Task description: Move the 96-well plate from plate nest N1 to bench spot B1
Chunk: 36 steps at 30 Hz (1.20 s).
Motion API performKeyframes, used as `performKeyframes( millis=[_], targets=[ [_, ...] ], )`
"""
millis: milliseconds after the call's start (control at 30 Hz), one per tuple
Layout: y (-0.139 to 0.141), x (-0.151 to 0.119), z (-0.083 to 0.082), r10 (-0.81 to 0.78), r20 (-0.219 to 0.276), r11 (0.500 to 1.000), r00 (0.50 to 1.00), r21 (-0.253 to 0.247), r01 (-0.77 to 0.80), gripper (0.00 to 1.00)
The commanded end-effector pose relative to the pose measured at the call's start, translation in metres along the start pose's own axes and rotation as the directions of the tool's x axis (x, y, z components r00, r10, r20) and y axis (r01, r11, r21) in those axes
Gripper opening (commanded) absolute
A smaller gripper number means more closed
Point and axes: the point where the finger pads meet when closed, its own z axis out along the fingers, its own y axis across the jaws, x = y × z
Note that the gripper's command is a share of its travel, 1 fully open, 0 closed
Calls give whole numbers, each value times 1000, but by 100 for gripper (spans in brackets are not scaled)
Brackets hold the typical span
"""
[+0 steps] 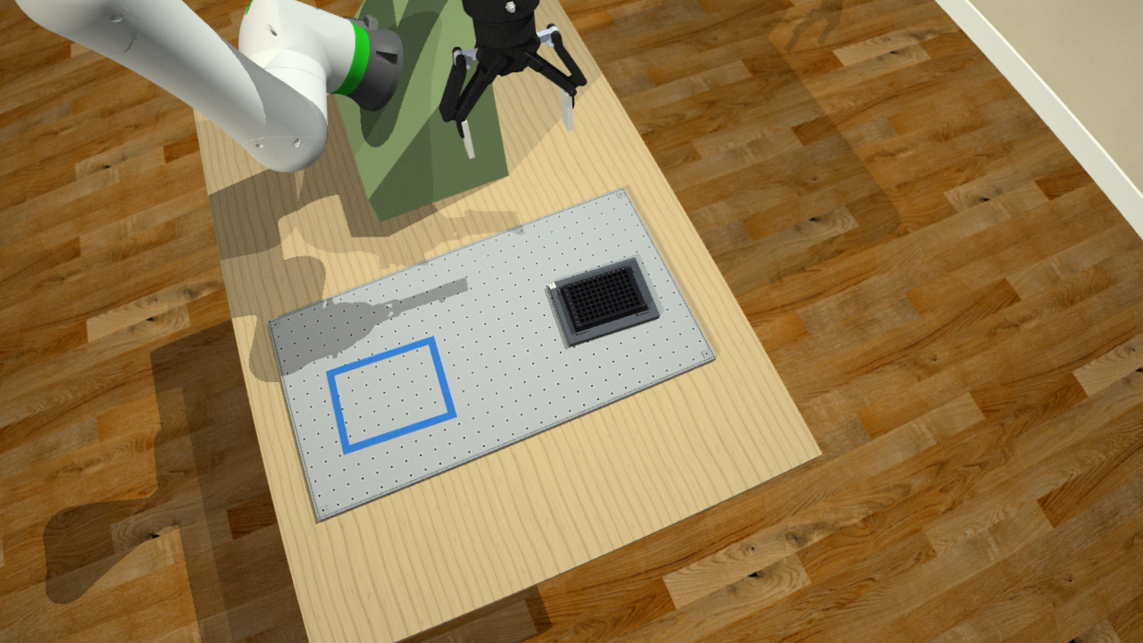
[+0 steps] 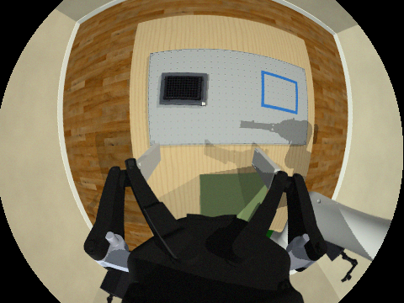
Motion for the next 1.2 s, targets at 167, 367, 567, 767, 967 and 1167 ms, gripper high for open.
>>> performKeyframes(
  millis=[167, 367, 567, 767, 967, 1167],
  targets=[
    [-16, 23, 22, -228, 22, 974, 973, 9, 228, 100],
    [-26, 38, 39, -373, 32, 928, 927, 19, 372, 100],
    [-32, 49, 52, -472, 37, 882, 881, 30, 471, 100],
    [-42, 65, 73, -609, 41, 793, 792, 47, 607, 100],
    [-50, 79, 94, -723, 40, 691, 690, 65, 720, 100],
    [-55, 89, 111, -801, 36, 599, 598, 80, 797, 100]
  ],
)
